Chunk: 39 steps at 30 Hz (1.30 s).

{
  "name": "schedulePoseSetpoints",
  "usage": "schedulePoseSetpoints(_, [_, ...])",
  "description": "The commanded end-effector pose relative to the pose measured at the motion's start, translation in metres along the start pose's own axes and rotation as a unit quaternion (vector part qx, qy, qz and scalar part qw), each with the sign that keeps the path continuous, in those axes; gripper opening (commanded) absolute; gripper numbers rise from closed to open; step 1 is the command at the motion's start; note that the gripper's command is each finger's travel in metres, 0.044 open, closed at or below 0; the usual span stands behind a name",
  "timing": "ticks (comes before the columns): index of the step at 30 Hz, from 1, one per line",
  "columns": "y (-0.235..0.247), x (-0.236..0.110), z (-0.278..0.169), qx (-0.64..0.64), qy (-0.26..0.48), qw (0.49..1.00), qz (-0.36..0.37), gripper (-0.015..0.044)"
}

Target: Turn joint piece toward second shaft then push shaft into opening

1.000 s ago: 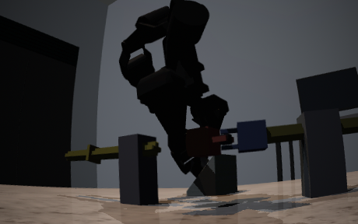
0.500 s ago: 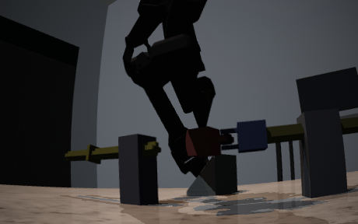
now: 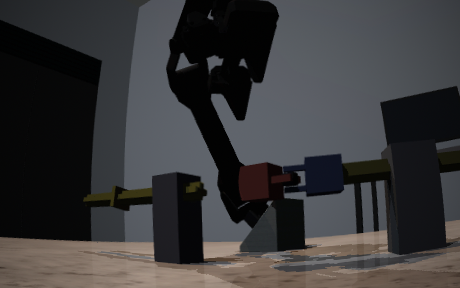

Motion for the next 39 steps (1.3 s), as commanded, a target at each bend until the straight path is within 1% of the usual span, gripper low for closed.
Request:
schedulePoseSetpoints(1, [-0.001, -0.018, -0.004, -0.072, 0.0, 0.997, 0.002, 0.044])
schedulePoseSetpoints(9, [-0.001, -0.021, -0.004, -0.083, -0.001, 0.997, 0.002, 0.044])
schedulePoseSetpoints(13, [-0.003, -0.02, -0.003, -0.065, -0.001, 0.998, 0.004, 0.044])
schedulePoseSetpoints(20, [-0.018, -0.012, 0.018, 0.041, 0.039, 0.998, 0.018, 0.044])
schedulePoseSetpoints(27, [-0.035, -0.003, 0.036, 0.139, 0.078, 0.987, 0.027, 0.044])
schedulePoseSetpoints(39, [-0.066, 0.013, 0.061, 0.32, 0.142, 0.936, 0.04, 0.044])
Point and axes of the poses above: the point midway between the two fingers, 35 mm back from their tips, its own x axis out along the fingers, its own y axis across the jaws, z = x × y, the point moved 4 cm from there along -x, back along the fingers, and after that the axes turned 2 degrees about -x, right-handed, at the moved point
